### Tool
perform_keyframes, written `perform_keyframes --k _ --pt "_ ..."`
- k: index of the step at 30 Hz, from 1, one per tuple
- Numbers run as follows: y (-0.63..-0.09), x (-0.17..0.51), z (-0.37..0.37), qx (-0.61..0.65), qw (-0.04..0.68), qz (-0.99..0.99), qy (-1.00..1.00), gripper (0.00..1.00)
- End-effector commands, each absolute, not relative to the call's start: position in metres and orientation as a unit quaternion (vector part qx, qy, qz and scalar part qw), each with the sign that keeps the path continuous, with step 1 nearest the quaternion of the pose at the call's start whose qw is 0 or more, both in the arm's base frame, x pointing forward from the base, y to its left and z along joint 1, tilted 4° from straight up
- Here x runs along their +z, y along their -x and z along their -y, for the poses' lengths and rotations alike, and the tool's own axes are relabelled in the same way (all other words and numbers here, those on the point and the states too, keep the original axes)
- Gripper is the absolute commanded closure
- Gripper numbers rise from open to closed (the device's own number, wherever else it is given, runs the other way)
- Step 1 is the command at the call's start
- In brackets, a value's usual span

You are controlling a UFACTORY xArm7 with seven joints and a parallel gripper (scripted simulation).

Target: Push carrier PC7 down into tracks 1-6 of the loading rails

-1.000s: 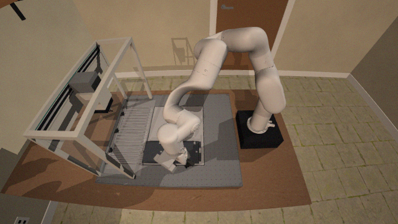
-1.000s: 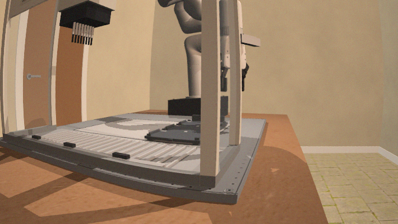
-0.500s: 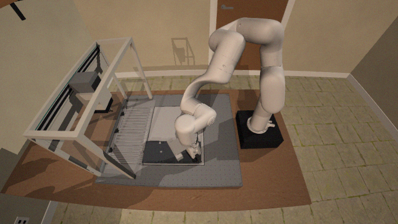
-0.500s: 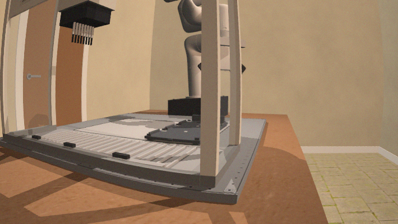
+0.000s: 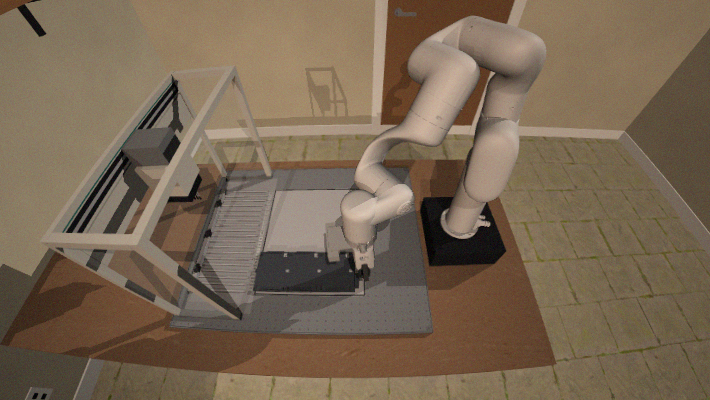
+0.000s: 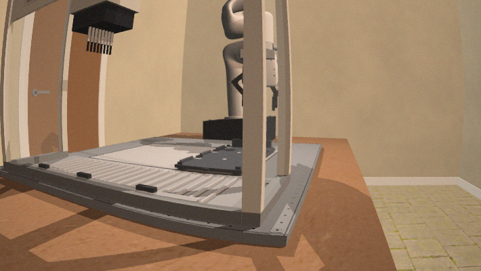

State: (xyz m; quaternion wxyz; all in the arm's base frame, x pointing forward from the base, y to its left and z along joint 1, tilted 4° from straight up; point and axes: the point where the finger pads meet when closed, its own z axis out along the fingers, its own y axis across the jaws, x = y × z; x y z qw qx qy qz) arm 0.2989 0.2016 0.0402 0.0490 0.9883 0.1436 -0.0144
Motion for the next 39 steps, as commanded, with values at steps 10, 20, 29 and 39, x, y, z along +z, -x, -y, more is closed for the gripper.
perform_keyframes --k 10,20,29,39 --pt "-0.275 0.047 -0.182 0.002 0.036 -0.074 -0.997 0.18" --pt "-0.275 0.047 -0.182 0.002 0.036 -0.074 -0.997 0.18" --pt "-0.275 0.04 -0.182 0.002 0.036 -0.074 -0.997 0.18" --pt "-0.276 0.025 -0.18 0.002 0.036 -0.074 -0.997 0.18"
